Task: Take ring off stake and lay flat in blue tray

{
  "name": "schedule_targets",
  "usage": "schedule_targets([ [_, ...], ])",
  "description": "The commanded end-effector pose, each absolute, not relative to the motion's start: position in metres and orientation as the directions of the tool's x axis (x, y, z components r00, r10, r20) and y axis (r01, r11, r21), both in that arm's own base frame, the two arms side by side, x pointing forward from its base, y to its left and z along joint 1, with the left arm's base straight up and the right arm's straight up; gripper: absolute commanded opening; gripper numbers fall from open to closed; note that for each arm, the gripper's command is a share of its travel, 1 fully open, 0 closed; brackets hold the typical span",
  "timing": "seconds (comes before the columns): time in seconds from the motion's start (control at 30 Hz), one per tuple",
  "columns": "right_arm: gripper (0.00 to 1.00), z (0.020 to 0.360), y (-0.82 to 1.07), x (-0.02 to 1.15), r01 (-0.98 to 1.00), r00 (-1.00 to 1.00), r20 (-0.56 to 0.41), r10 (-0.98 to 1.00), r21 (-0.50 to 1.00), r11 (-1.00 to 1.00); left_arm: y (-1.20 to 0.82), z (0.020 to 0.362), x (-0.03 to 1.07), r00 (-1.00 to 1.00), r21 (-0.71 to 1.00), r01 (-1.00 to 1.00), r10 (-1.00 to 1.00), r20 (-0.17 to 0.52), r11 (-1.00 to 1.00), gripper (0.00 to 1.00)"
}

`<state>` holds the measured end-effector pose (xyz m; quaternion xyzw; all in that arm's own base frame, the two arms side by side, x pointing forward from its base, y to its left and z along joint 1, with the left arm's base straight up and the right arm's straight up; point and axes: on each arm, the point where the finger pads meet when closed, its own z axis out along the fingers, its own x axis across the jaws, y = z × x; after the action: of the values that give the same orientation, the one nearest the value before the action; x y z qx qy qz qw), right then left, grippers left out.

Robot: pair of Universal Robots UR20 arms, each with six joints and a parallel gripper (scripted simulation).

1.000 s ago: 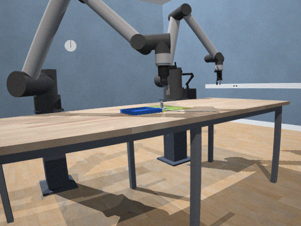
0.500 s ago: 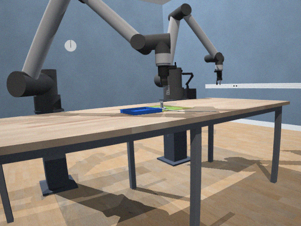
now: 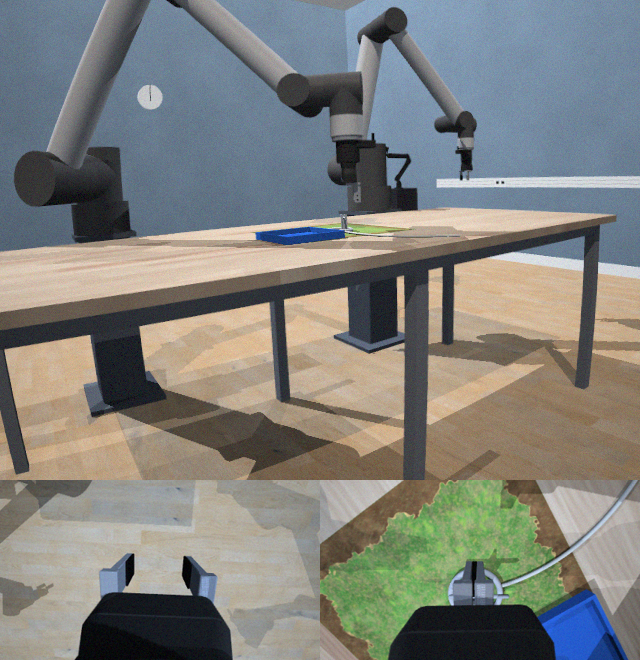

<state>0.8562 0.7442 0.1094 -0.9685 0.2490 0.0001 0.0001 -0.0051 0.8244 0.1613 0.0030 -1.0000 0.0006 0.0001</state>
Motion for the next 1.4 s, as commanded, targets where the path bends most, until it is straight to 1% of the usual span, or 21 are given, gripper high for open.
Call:
schedule_targets([
  [0.0,0.00,0.105,0.745,0.856,-0.483,0.876,0.000,-0.483,-0.001,-0.876,0.825,0.162,-0.005,-1.000,0.000,-0.006,-0.006,0.000,1.000,1.00],
  [0.33,0.00,0.090,0.745,0.856,-0.483,0.876,0.000,-0.483,-0.001,-0.876,0.825,0.162,-0.005,-1.000,0.000,-0.006,-0.006,0.000,1.000,1.00],
  [0.83,0.00,0.054,0.745,0.856,-0.483,0.876,0.000,-0.483,-0.001,-0.876,0.825,0.162,-0.005,-1.000,0.000,-0.006,-0.006,0.000,1.000,1.00],
  [1.37,0.00,0.036,0.745,0.856,-0.483,0.876,0.000,-0.483,-0.001,-0.876,0.825,0.162,-0.005,-1.000,0.000,-0.006,-0.006,0.000,1.000,1.00],
])
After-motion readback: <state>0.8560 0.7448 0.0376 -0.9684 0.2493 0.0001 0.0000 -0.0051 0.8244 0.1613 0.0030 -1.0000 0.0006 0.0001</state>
